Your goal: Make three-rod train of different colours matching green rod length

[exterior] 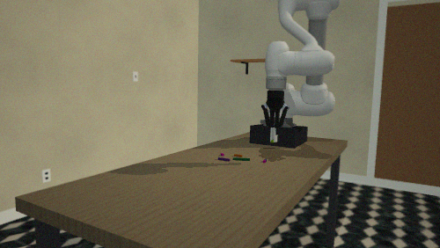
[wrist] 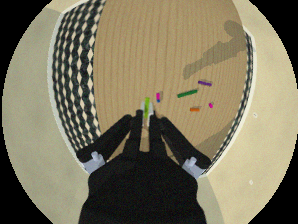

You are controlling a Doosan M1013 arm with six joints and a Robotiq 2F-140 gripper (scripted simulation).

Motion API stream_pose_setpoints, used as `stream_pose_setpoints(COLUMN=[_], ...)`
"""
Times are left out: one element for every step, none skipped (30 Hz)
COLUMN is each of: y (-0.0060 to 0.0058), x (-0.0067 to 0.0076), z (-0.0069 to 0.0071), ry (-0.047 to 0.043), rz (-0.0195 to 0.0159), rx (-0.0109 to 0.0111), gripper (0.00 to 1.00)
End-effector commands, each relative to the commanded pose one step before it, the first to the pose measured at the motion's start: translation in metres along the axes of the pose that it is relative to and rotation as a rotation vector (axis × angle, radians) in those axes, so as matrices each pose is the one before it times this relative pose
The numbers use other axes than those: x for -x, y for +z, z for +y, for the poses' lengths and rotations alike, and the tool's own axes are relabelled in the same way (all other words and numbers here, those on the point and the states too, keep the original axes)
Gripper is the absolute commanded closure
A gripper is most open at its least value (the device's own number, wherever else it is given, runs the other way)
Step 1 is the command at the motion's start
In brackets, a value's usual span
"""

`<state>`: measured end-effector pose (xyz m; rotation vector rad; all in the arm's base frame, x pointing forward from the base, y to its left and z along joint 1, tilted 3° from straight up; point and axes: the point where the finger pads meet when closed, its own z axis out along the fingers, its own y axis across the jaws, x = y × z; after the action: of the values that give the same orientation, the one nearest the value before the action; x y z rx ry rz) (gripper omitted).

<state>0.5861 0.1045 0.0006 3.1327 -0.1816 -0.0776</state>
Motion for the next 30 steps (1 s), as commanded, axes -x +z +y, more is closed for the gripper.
stream_pose_setpoints(y=[-0.00046,-0.00002,0.00002,0.00002,0.0,0.0,0.0,0.0,0.0,0.0,0.0,0.0,0.0,0.0,0.0,0.0,0.00002,0.00013,0.00033,0.00061,0.00095,0.00133,0.00173,0.00214,0.0,0.0,0.00256,0.00294,0.00331,0.00364], x=[-0.02535,-0.00883,-0.006,-0.00281,-0.00049,0.0,0.0,0.0,0.0,0.0,0.0,0.0,0.0,0.0,0.0,0.0,0.0,0.0,0.0,0.0,0.0,0.0,0.0,-0.00001,0.0,0.0,-0.00001,-0.00002,-0.00001,-0.00001], z=[0.01606,0.00765,0.00584,0.00296,0.00054,0.0,0.0,0.0,0.0,0.0,0.0,0.0,0.0,0.0,0.0,0.0,0.0,0.0,0.0,0.0,0.0,0.0,0.0,0.0,0.0,0.0,0.0,0.0,0.0,0.0], ry=[-0.10378,-0.03942,-0.02816,-0.01369,-0.00243,0.0,0.0,0.0,0.0,0.0,0.0,0.0,0.0,0.0,0.0,0.0,0.0,-0.00001,-0.00001,-0.00003,-0.00004,-0.00005,-0.00006,0.0,0.0,0.0,0.0,0.0,0.0,0.0], rz=[-0.00004,0.00001,0.0,0.0,0.0,0.0,0.0,0.0,0.0,0.0,0.0,0.0,0.0,0.0,0.0,0.0,0.0,0.0,0.0,-0.00001,-0.00001,-0.00002,-0.00002,0.0,0.0,0.0,0.0,0.0,0.0,0.0], rx=[-0.00087,0.00005,0.00004,0.00002,0.0,0.0,0.0,0.0,0.0,0.0,0.0,0.0,0.0,0.0,0.0,0.0,0.0,-0.00001,-0.00002,-0.00003,-0.00004,-0.00006,-0.00007,0.0,0.0,0.0,0.0,0.0,0.0,0.0], gripper=[0.97,0.97,0.97,0.97,0.97,0.97,0.97,0.97,0.97,0.97,0.97,0.97,0.97,0.97,0.97,0.97,0.97,0.97,0.97,0.97,0.97,0.97,0.97,0.97,0.97,0.97,0.97,0.97,0.97,0.97])
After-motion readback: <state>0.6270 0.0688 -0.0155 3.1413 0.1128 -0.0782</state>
